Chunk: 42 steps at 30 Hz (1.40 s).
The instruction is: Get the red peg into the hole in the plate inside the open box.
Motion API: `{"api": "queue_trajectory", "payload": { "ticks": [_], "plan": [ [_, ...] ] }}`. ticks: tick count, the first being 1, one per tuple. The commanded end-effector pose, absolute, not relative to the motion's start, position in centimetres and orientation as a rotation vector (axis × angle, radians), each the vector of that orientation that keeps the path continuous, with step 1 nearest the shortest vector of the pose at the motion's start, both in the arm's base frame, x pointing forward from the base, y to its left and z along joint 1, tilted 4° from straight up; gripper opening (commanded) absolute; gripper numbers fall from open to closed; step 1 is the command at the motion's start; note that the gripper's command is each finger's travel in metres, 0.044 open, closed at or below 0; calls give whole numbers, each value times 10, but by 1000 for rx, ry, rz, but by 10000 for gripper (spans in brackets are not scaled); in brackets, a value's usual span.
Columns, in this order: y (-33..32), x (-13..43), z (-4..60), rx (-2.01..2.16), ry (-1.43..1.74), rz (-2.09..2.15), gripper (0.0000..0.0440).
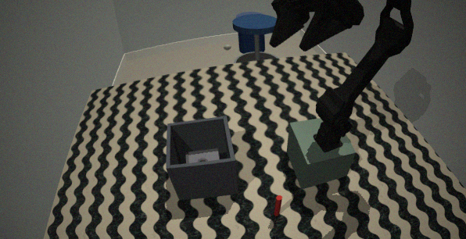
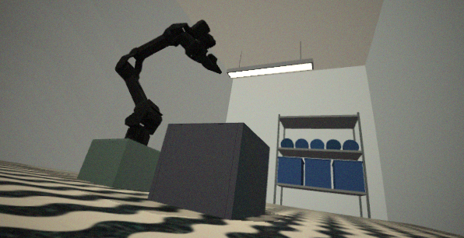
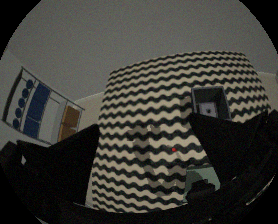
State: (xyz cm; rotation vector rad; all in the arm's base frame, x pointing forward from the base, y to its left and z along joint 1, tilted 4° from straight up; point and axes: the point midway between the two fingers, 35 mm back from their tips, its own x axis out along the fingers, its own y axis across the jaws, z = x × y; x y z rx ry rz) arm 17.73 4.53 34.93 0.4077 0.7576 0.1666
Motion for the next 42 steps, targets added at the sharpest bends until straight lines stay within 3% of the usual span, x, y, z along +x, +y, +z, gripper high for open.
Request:
{"api": "queue_trajectory", "payload": {
  "ticks": [1,42],
  "plan": [
    [47,179,333,490,848,105,440],
    [79,178,207,1063,1286,-789,438]
  ]
}}
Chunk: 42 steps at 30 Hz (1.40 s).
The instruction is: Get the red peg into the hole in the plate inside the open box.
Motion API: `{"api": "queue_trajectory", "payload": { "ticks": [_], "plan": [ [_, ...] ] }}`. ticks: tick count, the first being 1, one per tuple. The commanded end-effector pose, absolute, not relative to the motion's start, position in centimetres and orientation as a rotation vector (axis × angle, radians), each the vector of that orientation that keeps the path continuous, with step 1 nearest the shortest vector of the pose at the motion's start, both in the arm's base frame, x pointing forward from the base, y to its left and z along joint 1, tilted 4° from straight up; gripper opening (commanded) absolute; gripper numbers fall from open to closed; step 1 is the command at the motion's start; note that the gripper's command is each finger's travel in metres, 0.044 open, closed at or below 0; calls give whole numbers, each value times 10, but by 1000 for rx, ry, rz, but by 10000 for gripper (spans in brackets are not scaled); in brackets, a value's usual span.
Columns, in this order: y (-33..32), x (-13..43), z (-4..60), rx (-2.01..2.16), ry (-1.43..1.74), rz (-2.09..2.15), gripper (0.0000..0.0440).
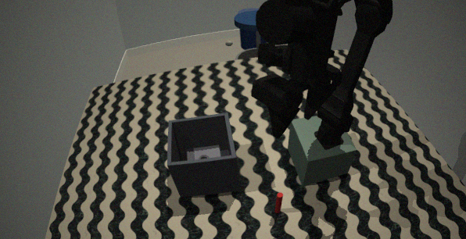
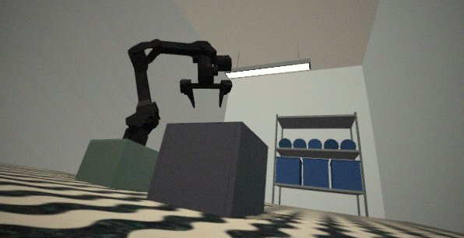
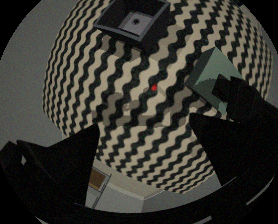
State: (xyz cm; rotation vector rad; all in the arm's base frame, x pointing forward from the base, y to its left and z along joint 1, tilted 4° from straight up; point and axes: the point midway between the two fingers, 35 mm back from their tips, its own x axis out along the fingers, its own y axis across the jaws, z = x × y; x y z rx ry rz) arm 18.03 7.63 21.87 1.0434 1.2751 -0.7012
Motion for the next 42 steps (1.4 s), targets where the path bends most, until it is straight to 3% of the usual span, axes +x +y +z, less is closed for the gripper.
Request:
{"api": "queue_trajectory", "payload": {
  "ticks": [1,20,42],
  "plan": [
    [80,178,204,1070,1287,-814,437],
    [93,169,143,1058,1276,-1153,425],
    [95,170,73,905,1264,-1229,440]
  ]
}}
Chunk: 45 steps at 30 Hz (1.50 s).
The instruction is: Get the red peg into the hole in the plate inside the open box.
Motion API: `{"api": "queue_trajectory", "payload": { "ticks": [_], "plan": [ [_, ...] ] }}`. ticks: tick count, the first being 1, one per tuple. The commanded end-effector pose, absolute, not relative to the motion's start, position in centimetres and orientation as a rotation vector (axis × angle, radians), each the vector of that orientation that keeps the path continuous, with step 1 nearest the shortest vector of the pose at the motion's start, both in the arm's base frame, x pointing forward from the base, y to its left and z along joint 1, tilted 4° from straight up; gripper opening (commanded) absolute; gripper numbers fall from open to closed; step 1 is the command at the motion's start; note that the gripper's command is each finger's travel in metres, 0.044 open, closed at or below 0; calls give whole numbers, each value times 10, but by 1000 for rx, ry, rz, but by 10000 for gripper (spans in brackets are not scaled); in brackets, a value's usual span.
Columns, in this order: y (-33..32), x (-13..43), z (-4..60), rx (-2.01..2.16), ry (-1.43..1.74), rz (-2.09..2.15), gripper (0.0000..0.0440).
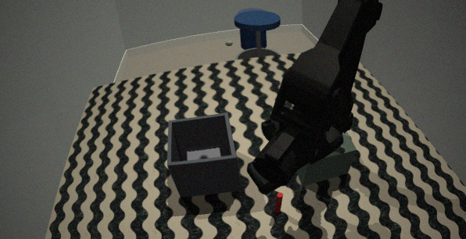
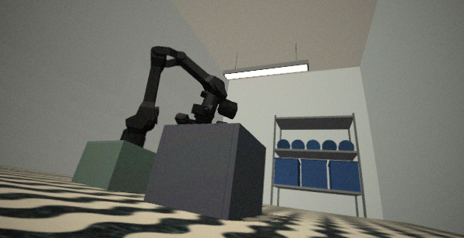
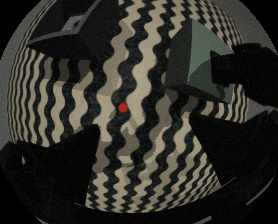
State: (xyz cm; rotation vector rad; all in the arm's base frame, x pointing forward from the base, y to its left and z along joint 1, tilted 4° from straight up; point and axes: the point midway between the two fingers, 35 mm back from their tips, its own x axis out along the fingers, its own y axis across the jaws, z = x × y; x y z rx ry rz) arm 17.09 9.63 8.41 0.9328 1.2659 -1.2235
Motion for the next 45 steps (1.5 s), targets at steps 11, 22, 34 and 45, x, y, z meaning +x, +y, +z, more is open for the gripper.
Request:
{"api": "queue_trajectory", "payload": {
  "ticks": [11,22,34,45],
  "plan": [
    [92,176,36,865,1245,-1216,428],
    [89,180,4,857,1231,-1201,402],
    [83,177,-27,867,1201,-1214,366],
    [91,185,-49,892,1206,-1178,156]
  ]
}}
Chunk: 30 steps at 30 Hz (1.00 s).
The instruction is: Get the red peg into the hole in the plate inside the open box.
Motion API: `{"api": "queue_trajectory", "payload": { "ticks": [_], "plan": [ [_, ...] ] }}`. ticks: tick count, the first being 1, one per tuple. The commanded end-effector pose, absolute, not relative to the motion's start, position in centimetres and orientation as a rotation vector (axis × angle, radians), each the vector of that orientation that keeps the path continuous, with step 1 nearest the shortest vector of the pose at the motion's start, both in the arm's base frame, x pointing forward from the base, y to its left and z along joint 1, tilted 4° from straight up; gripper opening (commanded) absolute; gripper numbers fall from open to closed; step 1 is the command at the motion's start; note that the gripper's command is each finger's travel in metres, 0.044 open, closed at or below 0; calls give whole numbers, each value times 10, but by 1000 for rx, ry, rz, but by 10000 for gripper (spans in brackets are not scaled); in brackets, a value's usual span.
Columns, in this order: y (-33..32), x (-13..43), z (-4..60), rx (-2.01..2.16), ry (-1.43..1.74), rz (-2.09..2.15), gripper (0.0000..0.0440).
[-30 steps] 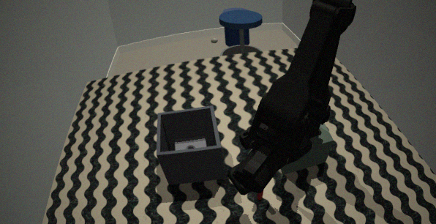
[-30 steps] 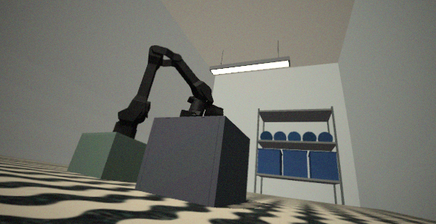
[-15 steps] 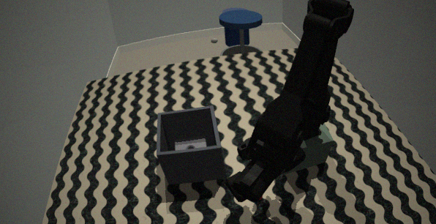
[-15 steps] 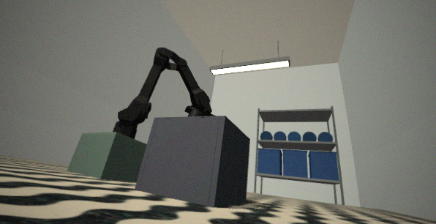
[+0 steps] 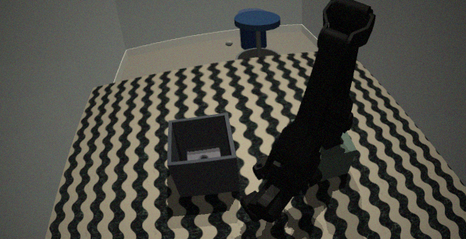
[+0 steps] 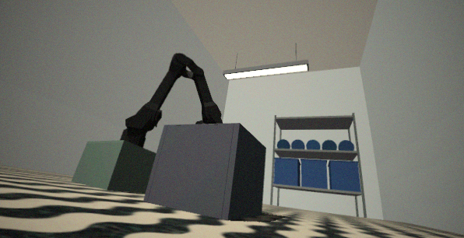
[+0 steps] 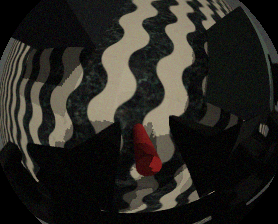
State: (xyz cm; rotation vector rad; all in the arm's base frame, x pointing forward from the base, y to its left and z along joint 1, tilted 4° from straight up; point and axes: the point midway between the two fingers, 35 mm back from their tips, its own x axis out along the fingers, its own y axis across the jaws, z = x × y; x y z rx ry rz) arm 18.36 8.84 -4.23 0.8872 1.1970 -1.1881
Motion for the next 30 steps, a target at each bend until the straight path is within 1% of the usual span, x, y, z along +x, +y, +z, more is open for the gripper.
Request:
{"api": "queue_trajectory", "payload": {
  "ticks": [1,6,7,19,30],
  "plan": [
    [93,186,-51,893,1210,-1171,132],
    [101,193,-57,896,1224,-1127,11],
    [103,194,-58,896,1227,-1118,0],
    [104,223,-35,953,1160,-1053,0],
    [104,256,1,1034,1092,-980,0]
  ]
}}
